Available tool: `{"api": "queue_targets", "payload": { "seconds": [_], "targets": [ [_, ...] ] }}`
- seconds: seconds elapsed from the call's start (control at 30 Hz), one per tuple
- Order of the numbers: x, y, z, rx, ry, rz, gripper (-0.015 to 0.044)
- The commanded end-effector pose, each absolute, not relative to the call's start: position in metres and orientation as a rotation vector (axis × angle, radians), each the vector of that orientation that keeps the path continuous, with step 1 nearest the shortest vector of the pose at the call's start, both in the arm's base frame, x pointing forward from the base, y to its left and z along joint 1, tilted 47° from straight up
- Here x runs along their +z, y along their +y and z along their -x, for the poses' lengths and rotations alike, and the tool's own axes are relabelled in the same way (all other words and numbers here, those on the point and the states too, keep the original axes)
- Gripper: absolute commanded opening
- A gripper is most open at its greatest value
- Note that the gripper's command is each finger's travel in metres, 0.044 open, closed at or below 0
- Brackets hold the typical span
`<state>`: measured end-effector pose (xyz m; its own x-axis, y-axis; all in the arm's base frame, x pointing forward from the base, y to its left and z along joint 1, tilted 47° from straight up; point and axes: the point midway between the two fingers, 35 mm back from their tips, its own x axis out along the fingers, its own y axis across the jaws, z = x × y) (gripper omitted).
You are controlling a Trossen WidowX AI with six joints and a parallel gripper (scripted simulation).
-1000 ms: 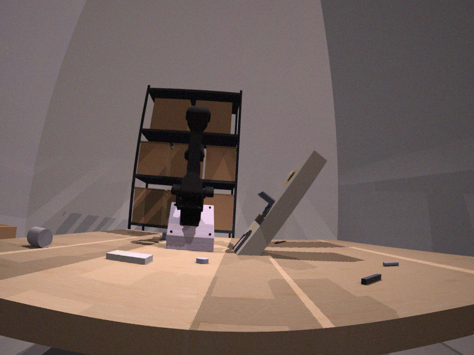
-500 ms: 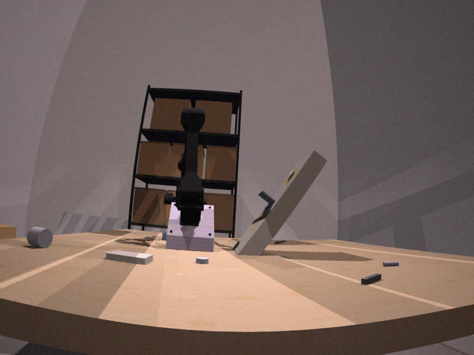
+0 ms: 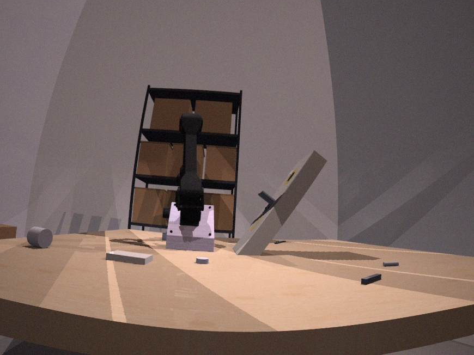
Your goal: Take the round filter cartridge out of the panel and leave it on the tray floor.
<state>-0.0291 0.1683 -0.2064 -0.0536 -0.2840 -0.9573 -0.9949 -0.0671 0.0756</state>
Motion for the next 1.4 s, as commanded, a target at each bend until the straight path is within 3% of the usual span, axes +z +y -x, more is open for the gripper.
{"api": "queue_targets", "payload": {
  "seconds": [0.0,0.4,0.7,1.37],
  "targets": [
    [-0.206,0.171,0.029,1.171,1.427,1.442,0.0131],
    [-0.206,0.171,0.029,1.171,1.427,1.442,0.044],
    [-0.157,0.221,0.029,1.171,1.427,1.442,0.044],
    [-0.165,0.217,0.03,1.178,1.422,1.425,0.044]
  ]
}}
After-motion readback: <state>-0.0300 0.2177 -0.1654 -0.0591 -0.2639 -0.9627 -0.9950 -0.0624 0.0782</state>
